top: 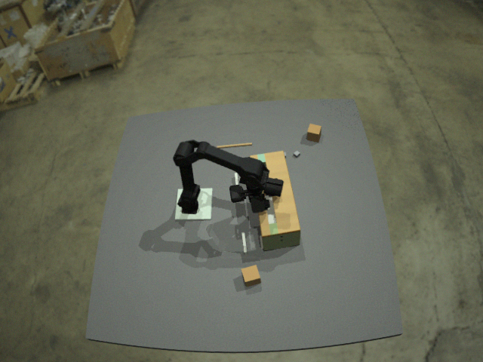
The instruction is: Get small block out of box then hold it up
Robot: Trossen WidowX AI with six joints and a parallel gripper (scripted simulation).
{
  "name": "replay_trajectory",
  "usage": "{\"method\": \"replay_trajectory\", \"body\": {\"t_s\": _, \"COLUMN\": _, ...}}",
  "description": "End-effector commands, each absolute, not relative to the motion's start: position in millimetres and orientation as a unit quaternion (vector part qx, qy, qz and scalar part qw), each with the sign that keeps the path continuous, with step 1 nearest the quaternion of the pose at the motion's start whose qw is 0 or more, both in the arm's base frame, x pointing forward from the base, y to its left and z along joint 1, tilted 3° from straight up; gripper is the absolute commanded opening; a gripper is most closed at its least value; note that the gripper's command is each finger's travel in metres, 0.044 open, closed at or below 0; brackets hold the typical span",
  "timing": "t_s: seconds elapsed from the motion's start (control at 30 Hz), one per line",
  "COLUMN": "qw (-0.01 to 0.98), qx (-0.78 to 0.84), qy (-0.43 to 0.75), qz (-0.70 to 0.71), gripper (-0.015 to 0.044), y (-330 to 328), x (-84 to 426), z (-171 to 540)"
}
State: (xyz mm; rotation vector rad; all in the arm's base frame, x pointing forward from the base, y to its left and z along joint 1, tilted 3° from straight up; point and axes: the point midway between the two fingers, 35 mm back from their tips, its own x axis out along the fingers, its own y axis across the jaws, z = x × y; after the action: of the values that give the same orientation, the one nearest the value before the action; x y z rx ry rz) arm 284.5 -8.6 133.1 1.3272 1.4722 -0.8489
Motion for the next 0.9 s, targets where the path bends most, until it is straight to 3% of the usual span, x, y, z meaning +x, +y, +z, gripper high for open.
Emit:
{"method": "replay_trajectory", "body": {"t_s": 0.0, "qw": 0.469, "qx": 0.545, "qy": 0.602, "qz": -0.346, "gripper": 0.0400, "y": 1.9, "x": 281.9, "z": 132.5}}
{"method": "replay_trajectory", "body": {"t_s": 0.87, "qw": 0.468, "qx": 0.546, "qy": 0.604, "qz": -0.344, "gripper": 0.0400, "y": 57.0, "x": 273.1, "z": 131.8}}
